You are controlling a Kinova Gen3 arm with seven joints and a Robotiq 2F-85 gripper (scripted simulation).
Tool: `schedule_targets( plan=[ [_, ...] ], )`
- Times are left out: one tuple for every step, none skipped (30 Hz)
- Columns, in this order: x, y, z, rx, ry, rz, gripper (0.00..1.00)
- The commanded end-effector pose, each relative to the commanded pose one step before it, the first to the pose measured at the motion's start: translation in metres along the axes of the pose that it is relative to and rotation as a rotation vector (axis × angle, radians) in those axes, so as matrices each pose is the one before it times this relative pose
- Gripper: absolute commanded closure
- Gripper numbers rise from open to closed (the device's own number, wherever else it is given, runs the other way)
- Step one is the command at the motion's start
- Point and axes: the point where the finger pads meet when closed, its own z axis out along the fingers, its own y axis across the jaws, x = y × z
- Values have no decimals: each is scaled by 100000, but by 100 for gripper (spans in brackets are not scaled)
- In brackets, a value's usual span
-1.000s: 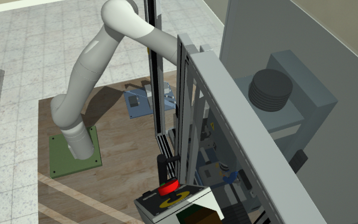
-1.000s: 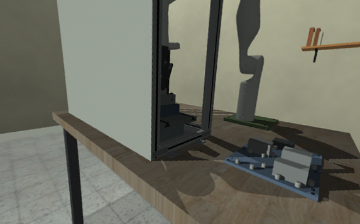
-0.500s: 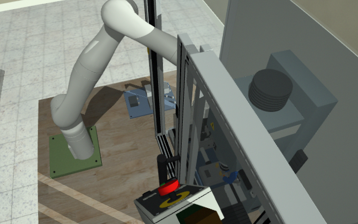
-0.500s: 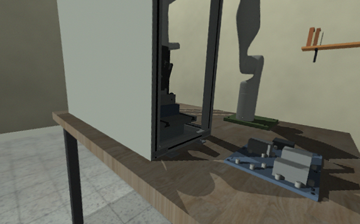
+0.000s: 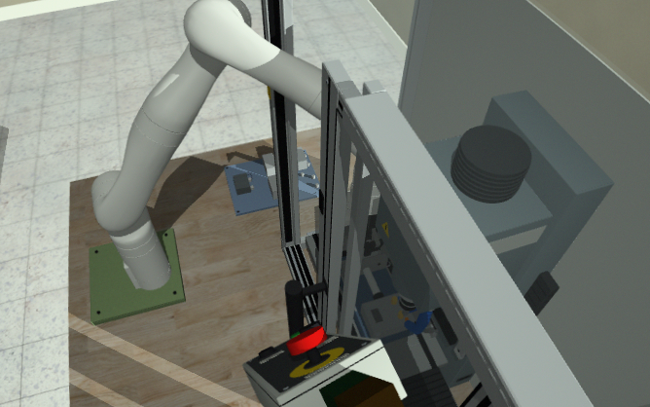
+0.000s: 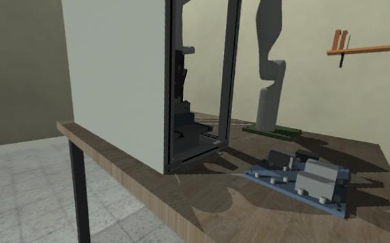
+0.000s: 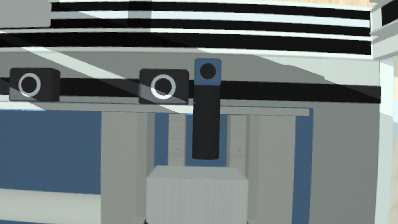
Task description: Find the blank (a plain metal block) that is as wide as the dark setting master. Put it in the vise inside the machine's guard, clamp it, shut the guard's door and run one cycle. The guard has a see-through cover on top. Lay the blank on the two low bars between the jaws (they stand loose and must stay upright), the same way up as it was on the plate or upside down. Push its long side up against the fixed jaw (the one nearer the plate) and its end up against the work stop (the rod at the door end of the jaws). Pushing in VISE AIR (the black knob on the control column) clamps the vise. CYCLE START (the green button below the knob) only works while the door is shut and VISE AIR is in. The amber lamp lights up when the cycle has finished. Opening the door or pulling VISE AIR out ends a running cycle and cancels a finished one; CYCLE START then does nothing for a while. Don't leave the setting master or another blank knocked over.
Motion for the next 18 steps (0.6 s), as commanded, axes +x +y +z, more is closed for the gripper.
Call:
schedule_targets(
  plan=[
    [-141,-18,50,-228,-660,-122,90],
    [0,0,0,0,0,0,90],
    [0,0,0,0,0,0,90],
    [0,0,0,0,0,0,90],
    [0,0,0,0,0,0,90],
    [0,0,0,0,0,0,90],
    [87,-1,-125,208,361,99,90],
    [-12,0,13,-52,-90,-25,90],
    [-12,0,14,-52,-90,-25,90],
    [-12,0,14,-52,-90,-25,90],
    [-12,0,14,-52,-90,-25,90],
    [0,0,0,0,0,0,90],
    [0,0,0,0,0,0,90],
    [0,0,0,0,0,0,90],
    [0,0,0,0,0,0,90],
    [0,0,0,0,0,0,90],
    [0,0,0,0,0,0,90],
    [0,0,0,0,0,0,90]
  ],
)
